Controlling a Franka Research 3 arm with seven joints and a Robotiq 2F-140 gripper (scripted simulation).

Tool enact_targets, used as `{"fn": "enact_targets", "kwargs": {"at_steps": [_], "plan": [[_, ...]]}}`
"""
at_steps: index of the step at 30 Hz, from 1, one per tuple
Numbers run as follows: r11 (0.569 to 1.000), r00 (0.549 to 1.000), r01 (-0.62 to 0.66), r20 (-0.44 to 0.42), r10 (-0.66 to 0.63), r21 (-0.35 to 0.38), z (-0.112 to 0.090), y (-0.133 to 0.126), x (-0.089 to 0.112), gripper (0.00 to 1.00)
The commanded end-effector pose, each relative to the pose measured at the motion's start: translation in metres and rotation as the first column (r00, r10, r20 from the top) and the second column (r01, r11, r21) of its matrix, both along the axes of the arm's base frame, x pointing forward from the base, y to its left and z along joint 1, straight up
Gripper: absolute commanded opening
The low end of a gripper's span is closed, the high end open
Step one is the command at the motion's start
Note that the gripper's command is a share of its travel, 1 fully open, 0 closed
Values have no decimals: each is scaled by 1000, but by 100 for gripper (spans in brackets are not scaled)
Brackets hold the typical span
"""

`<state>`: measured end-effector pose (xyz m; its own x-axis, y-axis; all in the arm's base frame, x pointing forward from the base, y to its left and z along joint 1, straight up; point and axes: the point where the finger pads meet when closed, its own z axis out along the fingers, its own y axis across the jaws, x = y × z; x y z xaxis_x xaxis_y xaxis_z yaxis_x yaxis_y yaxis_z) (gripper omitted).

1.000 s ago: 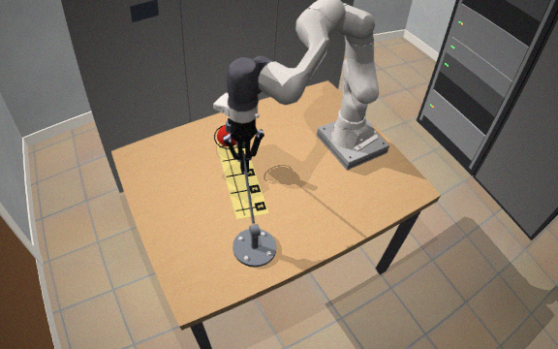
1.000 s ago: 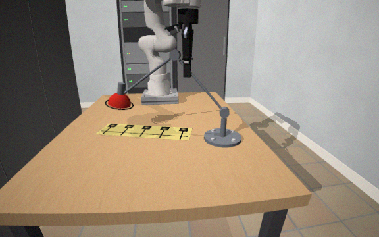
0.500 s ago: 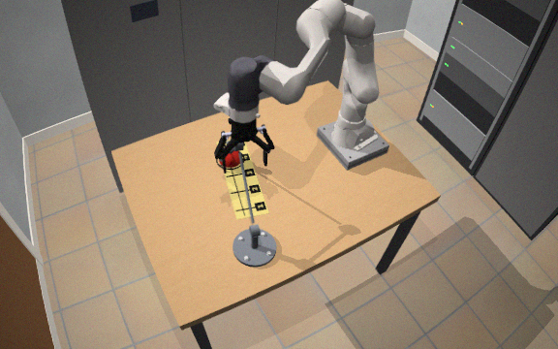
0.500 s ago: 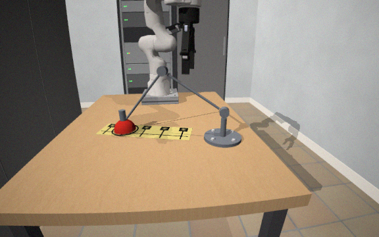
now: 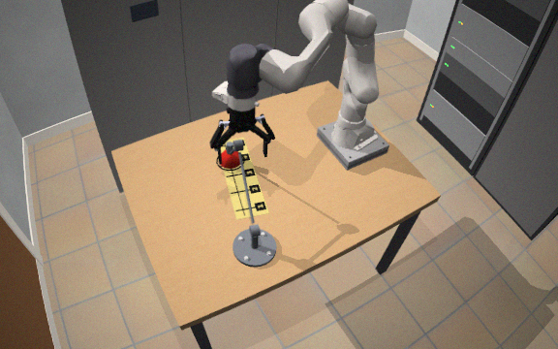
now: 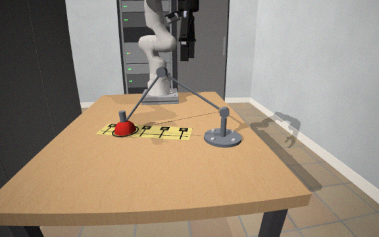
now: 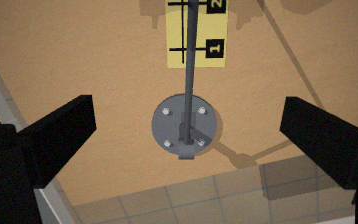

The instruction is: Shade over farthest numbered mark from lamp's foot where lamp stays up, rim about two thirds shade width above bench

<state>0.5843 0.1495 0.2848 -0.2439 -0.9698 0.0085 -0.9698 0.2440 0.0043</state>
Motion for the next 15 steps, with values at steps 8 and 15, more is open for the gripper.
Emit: {"fn": "enact_targets", "kwargs": {"at_steps": [8,15], "plan": [[1000,1000,-7,-14,7,-1,33,0,-5,100],[1000,1000,-2,-2,2,0,59,0,-2,100]]}}
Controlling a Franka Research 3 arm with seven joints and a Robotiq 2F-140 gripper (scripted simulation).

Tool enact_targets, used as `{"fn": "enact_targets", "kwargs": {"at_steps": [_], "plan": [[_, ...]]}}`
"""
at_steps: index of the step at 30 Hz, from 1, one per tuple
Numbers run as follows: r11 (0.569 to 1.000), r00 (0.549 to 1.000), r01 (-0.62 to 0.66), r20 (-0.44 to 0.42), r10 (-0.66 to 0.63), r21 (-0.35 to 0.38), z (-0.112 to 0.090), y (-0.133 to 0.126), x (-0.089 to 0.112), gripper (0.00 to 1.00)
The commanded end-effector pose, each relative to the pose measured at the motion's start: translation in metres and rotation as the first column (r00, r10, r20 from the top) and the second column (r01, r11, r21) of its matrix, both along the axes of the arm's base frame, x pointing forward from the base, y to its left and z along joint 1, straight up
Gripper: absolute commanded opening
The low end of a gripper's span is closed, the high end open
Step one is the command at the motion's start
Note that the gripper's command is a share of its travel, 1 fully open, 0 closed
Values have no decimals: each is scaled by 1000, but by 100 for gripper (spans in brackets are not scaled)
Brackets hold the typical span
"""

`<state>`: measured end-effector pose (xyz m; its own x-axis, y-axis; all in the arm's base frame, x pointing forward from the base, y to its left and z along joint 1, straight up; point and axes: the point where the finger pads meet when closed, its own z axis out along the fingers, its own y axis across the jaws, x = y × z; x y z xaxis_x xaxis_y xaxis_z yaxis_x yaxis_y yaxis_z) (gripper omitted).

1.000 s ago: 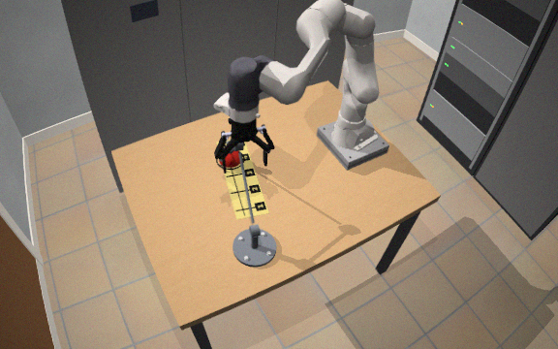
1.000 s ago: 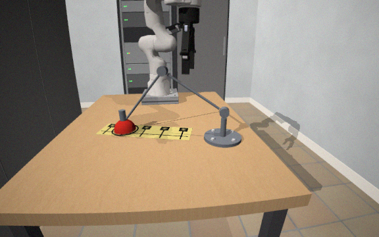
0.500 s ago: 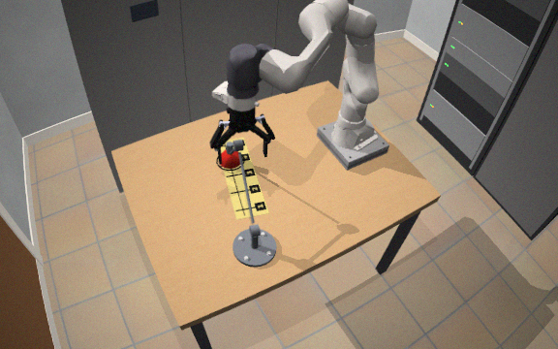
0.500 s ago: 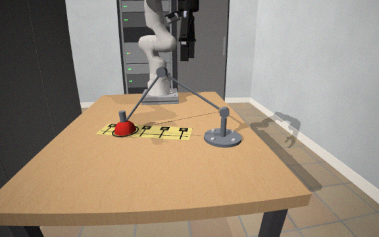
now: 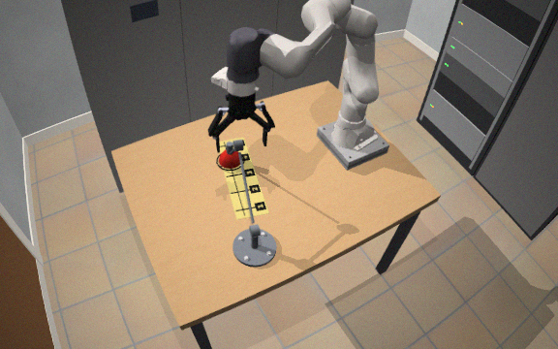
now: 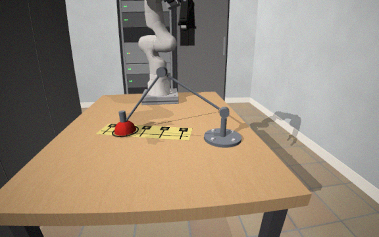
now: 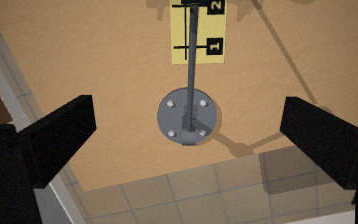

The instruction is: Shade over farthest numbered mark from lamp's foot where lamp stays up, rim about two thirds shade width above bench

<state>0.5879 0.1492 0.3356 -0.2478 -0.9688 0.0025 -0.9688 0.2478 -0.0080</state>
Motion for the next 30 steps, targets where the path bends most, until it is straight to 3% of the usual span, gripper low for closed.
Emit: {"fn": "enact_targets", "kwargs": {"at_steps": [1,4,23,30], "plan": [[1000,1000,-5,-14,5,-3,12,1,-6,100],[1000,1000,-3,-9,3,-2,24,0,-4,100],[1000,1000,1,11,-1,3,22,1,2,100],[1000,1000,0,8,0,3,22,-31,-8,100]]}}
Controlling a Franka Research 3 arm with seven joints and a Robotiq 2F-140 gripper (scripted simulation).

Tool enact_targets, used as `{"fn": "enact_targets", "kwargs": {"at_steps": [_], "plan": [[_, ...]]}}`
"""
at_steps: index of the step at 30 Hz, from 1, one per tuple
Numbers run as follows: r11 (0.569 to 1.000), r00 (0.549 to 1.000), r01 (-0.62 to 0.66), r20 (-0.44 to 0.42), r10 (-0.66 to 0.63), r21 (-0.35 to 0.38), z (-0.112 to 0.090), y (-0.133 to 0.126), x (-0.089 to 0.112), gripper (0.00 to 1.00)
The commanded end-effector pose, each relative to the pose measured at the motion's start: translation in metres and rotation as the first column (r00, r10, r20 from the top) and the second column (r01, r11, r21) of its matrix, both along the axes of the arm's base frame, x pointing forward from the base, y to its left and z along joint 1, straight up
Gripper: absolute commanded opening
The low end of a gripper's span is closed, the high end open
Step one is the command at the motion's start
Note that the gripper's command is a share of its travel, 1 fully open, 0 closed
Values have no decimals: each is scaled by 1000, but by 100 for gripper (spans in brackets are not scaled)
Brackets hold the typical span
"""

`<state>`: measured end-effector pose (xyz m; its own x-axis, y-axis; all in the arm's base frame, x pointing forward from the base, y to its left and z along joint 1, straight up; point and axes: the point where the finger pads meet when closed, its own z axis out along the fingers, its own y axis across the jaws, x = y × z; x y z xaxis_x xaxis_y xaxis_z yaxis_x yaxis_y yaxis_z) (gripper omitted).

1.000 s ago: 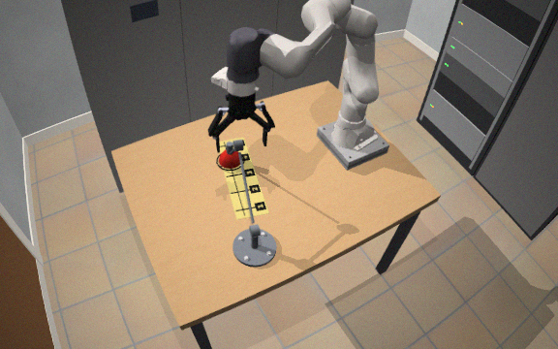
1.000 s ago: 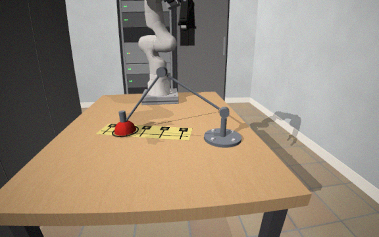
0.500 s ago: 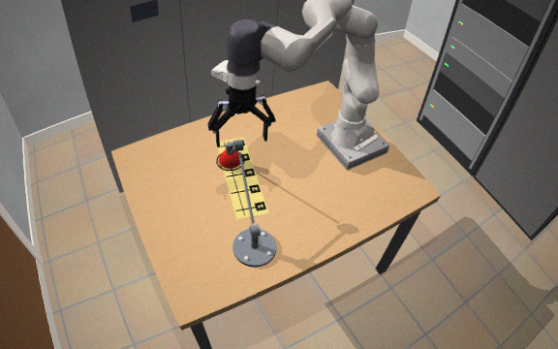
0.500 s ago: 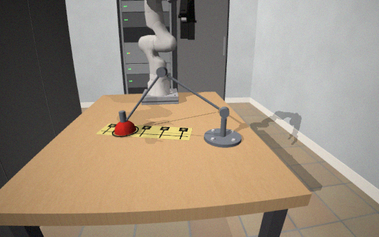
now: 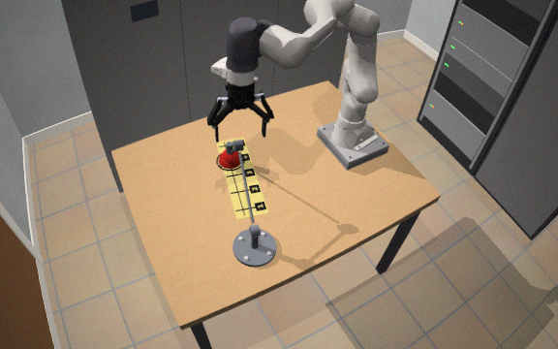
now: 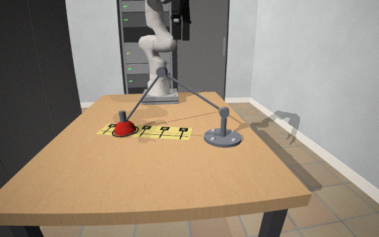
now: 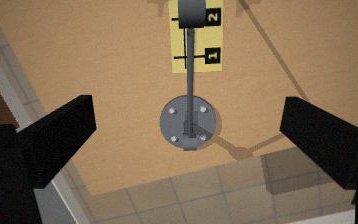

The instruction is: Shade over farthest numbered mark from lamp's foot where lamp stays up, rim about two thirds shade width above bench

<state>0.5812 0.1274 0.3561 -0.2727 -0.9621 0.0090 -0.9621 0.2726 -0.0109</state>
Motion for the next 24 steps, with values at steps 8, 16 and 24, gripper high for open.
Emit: {"fn": "enact_targets", "kwargs": {"at_steps": [8,16,24], "plan": [[1000,1000,-27,3,27,9,1,-45,-12,100],[1000,1000,-4,0,4,4,1,-71,-20,100],[1000,1000,27,-4,-27,-3,1,-107,-32,100]]}}
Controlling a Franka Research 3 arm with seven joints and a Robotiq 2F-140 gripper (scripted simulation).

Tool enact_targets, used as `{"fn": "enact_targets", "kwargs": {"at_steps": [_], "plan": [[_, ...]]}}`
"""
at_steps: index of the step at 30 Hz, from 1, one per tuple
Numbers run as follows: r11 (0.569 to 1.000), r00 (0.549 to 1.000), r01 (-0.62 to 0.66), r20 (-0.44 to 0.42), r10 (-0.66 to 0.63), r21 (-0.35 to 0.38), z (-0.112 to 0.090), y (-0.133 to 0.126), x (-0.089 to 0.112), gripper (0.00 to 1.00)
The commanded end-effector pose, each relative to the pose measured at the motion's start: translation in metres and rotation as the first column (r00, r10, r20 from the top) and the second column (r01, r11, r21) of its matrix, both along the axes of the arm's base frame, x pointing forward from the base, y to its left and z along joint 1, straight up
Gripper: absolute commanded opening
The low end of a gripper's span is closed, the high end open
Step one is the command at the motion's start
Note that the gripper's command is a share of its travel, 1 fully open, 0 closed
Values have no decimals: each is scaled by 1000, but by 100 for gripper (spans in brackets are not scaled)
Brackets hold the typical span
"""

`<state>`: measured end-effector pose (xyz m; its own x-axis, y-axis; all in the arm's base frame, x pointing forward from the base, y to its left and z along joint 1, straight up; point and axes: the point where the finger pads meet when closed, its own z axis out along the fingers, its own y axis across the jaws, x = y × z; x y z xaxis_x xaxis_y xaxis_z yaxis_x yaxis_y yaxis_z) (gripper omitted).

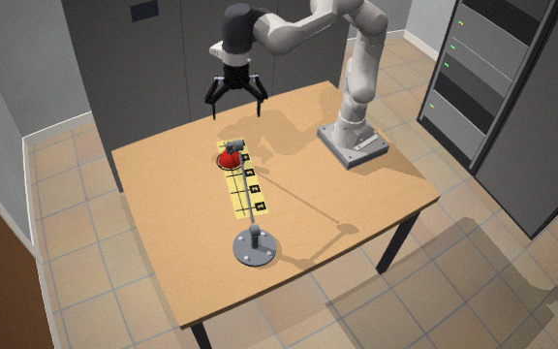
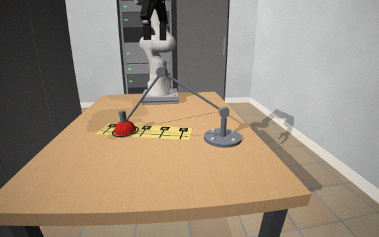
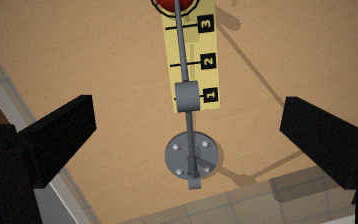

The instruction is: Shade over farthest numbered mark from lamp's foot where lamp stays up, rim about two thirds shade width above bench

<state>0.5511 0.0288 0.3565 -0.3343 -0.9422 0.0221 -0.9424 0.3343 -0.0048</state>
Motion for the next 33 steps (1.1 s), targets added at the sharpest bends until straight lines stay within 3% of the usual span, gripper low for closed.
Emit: {"fn": "enact_targets", "kwargs": {"at_steps": [1,33], "plan": [[999,999,-35,5,35,6,1,-12,-3,100],[999,999,44,-5,-44,-6,3,-131,-51,100]]}}
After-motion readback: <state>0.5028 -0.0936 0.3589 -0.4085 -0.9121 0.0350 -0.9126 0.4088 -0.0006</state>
